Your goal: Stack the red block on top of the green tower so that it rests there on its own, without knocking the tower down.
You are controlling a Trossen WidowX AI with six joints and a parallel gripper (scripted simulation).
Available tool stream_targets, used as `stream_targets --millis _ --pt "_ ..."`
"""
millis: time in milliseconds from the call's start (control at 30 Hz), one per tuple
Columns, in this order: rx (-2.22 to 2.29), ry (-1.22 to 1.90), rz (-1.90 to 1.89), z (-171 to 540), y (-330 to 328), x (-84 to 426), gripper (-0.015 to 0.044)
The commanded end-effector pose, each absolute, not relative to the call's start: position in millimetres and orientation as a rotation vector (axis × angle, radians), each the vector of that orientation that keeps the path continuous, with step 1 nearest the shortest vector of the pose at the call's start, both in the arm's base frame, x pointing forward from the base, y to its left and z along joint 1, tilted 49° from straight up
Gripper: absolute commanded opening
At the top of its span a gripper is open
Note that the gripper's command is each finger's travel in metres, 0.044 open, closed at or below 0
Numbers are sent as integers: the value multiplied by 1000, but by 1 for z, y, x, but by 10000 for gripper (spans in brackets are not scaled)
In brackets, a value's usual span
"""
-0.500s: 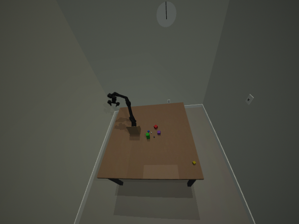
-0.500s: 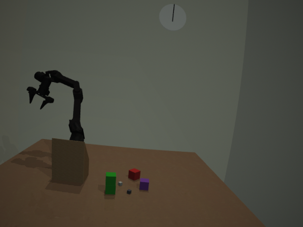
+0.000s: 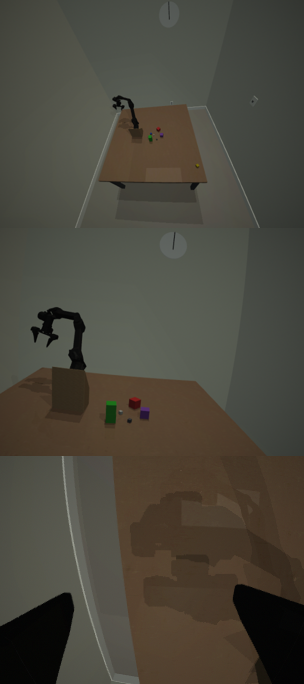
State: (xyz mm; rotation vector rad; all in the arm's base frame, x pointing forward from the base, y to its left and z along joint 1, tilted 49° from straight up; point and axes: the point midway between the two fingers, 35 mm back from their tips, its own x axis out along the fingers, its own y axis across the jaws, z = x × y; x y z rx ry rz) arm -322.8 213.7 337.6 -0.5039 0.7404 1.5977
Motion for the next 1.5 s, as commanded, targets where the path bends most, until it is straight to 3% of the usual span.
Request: stream_targets --millis 0,800,1467 --pt "-529 744 1566 333 234 -308 440" --pt "-640 808 1339 294 344 -179 440" --pt "-666 912 1187 259 384 -24 440"
